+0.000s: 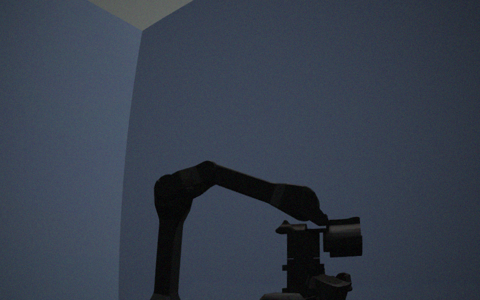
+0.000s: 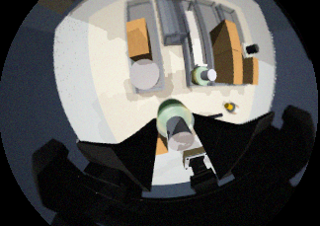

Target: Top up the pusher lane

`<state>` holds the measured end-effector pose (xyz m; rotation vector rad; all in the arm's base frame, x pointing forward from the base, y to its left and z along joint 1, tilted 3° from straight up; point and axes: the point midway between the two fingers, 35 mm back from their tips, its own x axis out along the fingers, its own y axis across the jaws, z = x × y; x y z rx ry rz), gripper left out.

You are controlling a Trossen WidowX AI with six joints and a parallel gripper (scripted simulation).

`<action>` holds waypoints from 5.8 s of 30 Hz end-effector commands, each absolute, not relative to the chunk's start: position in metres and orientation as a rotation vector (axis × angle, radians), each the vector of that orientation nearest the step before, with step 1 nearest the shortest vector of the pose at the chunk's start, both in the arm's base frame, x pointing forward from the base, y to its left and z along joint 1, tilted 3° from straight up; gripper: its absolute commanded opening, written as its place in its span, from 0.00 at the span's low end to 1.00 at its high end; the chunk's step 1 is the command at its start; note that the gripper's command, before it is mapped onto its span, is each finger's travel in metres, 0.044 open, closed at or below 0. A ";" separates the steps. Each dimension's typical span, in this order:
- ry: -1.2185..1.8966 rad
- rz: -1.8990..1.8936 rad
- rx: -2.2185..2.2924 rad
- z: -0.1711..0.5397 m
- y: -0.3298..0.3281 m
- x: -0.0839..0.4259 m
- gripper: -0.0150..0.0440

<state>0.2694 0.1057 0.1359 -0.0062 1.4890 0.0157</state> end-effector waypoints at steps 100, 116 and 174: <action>1.481 -0.006 0.014 0.080 0.019 0.306 0.25; 1.480 -0.006 0.014 0.081 0.019 0.312 0.25; 1.478 -0.007 0.013 0.088 0.018 0.334 0.25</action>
